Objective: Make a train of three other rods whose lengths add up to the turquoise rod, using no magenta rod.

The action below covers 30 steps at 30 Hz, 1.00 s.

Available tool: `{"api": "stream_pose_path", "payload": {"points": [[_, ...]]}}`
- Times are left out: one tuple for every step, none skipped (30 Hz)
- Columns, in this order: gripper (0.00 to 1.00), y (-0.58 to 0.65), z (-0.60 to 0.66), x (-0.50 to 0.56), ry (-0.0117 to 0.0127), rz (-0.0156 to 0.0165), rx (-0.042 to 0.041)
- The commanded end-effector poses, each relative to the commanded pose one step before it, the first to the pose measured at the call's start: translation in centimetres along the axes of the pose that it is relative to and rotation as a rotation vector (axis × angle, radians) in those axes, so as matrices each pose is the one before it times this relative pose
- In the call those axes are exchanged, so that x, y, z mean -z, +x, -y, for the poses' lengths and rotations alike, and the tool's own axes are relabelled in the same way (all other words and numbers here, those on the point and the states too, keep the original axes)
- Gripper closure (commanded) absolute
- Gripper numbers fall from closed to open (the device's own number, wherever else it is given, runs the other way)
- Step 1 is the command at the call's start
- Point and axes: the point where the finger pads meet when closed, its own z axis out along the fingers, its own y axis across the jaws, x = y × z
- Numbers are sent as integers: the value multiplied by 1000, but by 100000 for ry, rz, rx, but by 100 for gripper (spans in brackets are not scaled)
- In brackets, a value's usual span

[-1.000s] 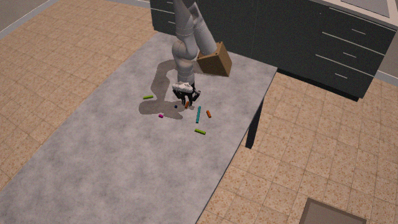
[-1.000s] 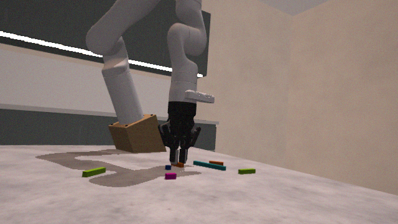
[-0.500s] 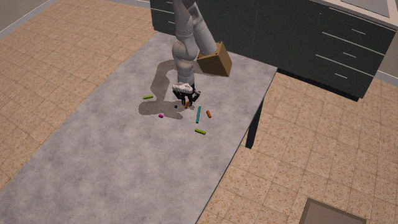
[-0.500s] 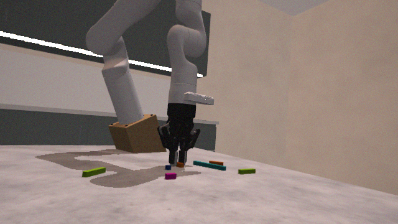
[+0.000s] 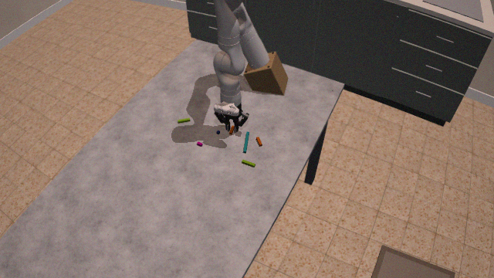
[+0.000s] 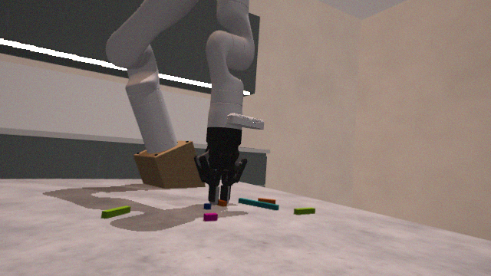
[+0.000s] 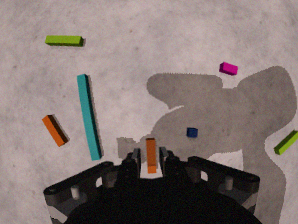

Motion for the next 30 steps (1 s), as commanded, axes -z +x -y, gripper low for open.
{"api": "stream_pose_path", "payload": {"points": [[76, 248, 196, -56, 264, -521, 168], [76, 0, 0, 0, 0, 0, 0], [76, 0, 0, 0, 0, 0, 0], [76, 0, 0, 0, 0, 0, 0], [76, 0, 0, 0, 0, 0, 0], [76, 0, 0, 0, 0, 0, 0], [76, 0, 0, 0, 0, 0, 0], [76, 0, 0, 0, 0, 0, 0], [76, 0, 0, 0, 0, 0, 0], [76, 0, 0, 0, 0, 0, 0], [76, 0, 0, 0, 0, 0, 0], [76, 0, 0, 0, 0, 0, 0], [76, 0, 0, 0, 0, 0, 0], [95, 0, 0, 0, 0, 0, 0], [95, 0, 0, 0, 0, 0, 0], [95, 0, 0, 0, 0, 0, 0], [95, 0, 0, 0, 0, 0, 0], [95, 0, 0, 0, 0, 0, 0], [95, 0, 0, 0, 0, 0, 0], [95, 0, 0, 0, 0, 0, 0], [95, 0, 0, 0, 0, 0, 0], [95, 0, 0, 0, 0, 0, 0], [95, 0, 0, 0, 0, 0, 0], [95, 0, 0, 0, 0, 0, 0], [95, 0, 0, 0, 0, 0, 0], [95, 0, 0, 0, 0, 0, 0], [95, 0, 0, 0, 0, 0, 0], [95, 0, 0, 0, 0, 0, 0], [95, 0, 0, 0, 0, 0, 0], [95, 0, 0, 0, 0, 0, 0]]}}
